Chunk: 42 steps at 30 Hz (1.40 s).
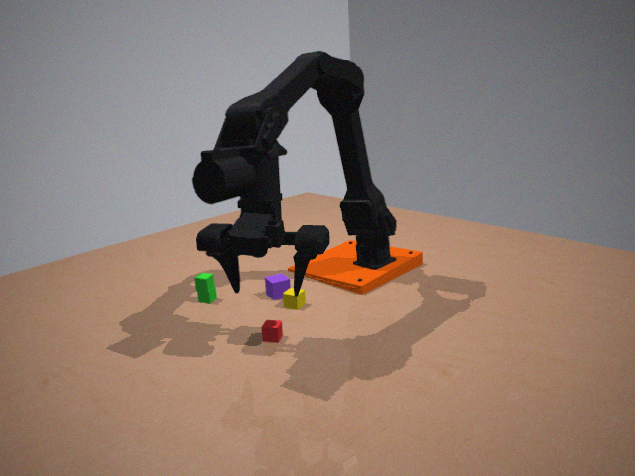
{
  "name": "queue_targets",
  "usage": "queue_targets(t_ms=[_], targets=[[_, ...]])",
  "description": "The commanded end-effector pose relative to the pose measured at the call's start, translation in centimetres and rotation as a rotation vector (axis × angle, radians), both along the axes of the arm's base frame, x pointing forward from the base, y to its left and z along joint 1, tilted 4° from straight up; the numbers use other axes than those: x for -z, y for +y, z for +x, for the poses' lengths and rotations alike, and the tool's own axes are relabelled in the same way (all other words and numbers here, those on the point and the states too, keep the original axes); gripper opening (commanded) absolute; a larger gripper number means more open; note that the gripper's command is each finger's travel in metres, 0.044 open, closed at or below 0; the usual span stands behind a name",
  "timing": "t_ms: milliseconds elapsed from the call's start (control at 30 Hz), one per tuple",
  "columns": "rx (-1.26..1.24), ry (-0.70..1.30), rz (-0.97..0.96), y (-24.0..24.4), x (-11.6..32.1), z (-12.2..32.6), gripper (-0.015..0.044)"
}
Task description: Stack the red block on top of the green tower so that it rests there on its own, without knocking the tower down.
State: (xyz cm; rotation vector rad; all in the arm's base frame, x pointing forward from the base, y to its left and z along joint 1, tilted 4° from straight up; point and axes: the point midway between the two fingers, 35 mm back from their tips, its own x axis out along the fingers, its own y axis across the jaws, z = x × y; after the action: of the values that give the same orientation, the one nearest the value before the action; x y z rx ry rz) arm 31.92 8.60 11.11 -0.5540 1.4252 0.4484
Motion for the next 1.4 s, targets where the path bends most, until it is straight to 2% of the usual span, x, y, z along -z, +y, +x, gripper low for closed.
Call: queue_targets(t_ms=[0, 1367], targets=[[0.002, 0.021, -0.012, -0.1, 3.0, 0.0, 0.044], [0.002, 0.021, -0.012, -0.2, 6.9, 0.2, 0.044]])
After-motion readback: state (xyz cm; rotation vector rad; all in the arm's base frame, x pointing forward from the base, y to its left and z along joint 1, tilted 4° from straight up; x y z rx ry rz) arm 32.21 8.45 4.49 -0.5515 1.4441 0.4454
